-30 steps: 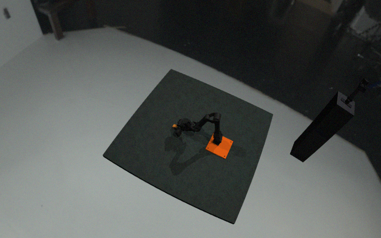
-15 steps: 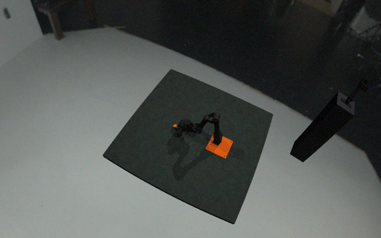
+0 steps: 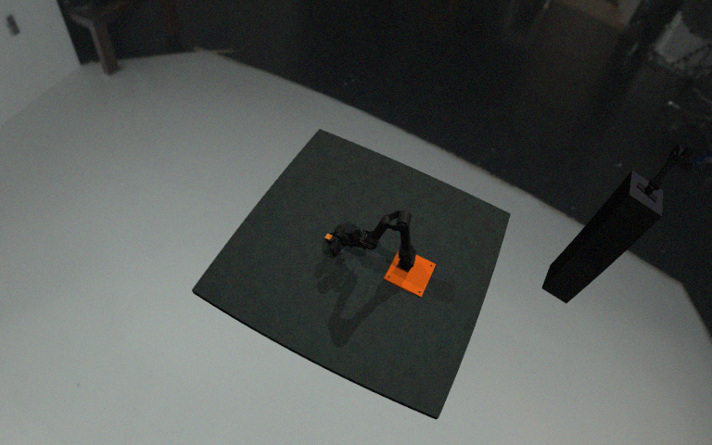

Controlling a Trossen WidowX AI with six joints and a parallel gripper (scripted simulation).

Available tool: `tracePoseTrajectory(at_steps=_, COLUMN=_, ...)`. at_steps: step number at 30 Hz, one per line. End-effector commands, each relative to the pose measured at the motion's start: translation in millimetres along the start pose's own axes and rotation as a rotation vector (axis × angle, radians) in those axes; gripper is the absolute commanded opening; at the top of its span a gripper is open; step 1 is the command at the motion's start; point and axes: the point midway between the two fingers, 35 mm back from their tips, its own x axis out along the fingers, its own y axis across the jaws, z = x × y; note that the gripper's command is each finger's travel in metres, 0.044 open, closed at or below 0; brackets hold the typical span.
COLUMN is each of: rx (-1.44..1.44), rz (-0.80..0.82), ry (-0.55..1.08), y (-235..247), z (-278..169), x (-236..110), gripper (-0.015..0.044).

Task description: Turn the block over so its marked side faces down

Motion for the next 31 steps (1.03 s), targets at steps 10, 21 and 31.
tracePoseTrajectory(at_steps=10, rx=-0.005, rz=-0.003, ry=-0.001, y=-0.3, z=-0.1, x=-0.1, gripper=0.0440)
tracePoseTrajectory(at_steps=21, rx=-0.005, rz=-0.003, ry=-0.001, y=-0.3, z=-0.1, x=-0.1, gripper=0.0440)
tracePoseTrajectory(at_steps=31, rx=-0.005, rz=-0.003, ry=-0.001, y=-0.3, z=-0.1, x=-0.1, gripper=0.0440)
